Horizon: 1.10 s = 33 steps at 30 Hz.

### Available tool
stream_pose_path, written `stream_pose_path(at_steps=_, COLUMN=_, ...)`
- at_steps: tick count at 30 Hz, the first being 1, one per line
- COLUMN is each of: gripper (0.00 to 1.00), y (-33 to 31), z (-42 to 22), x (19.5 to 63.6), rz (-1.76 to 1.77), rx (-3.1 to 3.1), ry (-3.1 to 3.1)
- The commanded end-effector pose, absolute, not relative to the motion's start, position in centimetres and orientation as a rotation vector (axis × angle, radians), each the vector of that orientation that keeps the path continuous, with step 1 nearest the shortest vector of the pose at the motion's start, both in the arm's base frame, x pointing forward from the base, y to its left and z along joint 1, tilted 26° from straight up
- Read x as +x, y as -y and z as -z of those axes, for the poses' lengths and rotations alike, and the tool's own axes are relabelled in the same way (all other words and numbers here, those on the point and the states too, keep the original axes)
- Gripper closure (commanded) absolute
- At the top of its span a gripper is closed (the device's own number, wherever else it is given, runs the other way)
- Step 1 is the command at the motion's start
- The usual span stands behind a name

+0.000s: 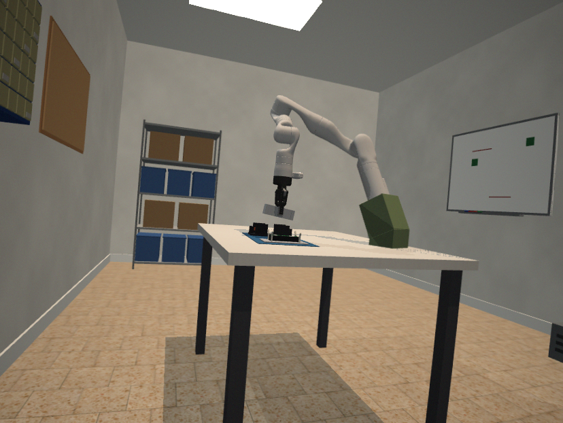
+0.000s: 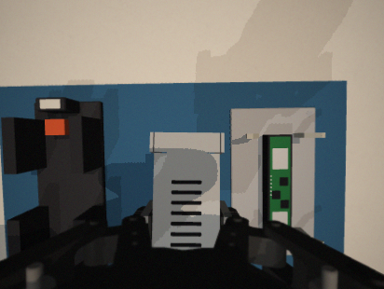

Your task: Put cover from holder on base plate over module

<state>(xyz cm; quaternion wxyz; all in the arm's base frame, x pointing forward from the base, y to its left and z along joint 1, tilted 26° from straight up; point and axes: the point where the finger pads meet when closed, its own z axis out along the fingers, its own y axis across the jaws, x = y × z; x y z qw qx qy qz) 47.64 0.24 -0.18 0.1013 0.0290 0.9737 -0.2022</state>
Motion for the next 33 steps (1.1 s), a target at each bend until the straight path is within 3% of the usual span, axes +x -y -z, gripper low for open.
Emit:
stream_pose_path(at_steps=1, gripper=1.00, y=-2.4, z=1.8, x=47.5, rz=0.592, rx=0.053, ry=-2.889)
stream_pose_path(at_steps=20, gripper=1.00, y=-7.8, z=6.1, x=48.1, rz=0.592, rx=0.051, ry=-2.890)
stream_pose_path(at_steps=33, gripper=1.00, y=-8.0, z=6.3, x=48.1, rz=0.591, rx=0.054, ry=-2.889)
